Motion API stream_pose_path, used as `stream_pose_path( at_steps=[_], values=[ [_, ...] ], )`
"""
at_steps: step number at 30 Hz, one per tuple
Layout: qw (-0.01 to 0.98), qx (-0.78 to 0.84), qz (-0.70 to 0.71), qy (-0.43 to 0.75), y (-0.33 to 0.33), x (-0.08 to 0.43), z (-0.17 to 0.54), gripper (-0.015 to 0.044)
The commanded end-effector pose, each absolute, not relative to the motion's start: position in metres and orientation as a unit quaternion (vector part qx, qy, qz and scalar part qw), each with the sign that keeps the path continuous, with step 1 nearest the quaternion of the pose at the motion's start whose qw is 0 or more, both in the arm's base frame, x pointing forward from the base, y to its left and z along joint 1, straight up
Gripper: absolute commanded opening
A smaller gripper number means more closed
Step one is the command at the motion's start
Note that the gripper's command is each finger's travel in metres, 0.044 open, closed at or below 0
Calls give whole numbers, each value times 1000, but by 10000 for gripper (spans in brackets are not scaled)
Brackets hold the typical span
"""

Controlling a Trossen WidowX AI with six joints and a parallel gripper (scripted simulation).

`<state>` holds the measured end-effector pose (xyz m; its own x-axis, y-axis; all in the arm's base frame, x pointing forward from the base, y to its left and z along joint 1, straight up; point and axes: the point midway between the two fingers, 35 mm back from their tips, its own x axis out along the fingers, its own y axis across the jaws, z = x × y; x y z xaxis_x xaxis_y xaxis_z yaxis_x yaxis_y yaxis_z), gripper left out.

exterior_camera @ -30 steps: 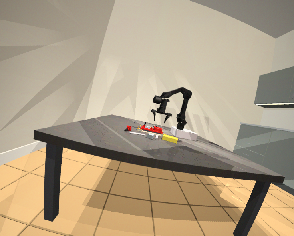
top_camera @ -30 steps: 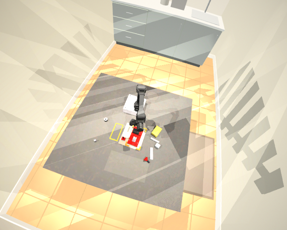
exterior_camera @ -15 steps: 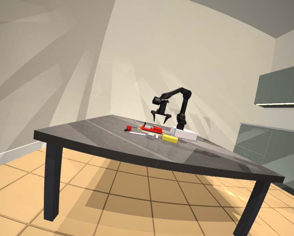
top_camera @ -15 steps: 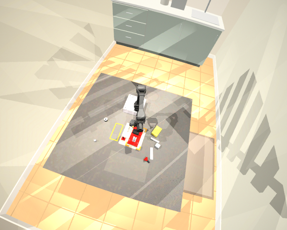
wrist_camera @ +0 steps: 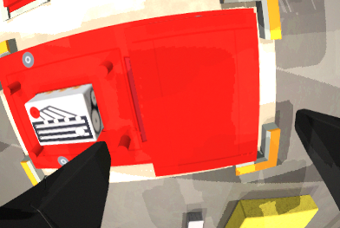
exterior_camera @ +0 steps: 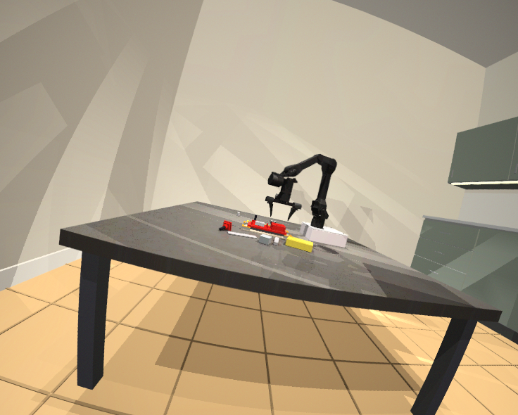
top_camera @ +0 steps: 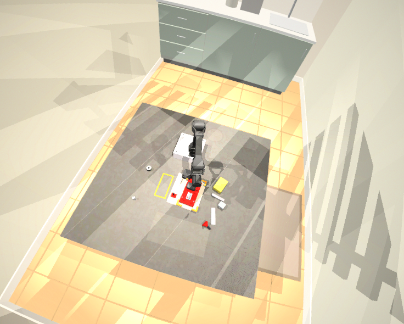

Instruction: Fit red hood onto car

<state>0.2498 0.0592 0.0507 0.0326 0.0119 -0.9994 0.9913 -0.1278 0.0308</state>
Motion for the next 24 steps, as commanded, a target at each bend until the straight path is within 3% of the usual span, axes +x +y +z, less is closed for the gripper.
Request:
stream_pose_path(
  at_steps=[1,24],
  values=[
    [468,542,-522,463,59,248,45,440],
    [468,542,-522,463,59,248,28,440]
  ],
)
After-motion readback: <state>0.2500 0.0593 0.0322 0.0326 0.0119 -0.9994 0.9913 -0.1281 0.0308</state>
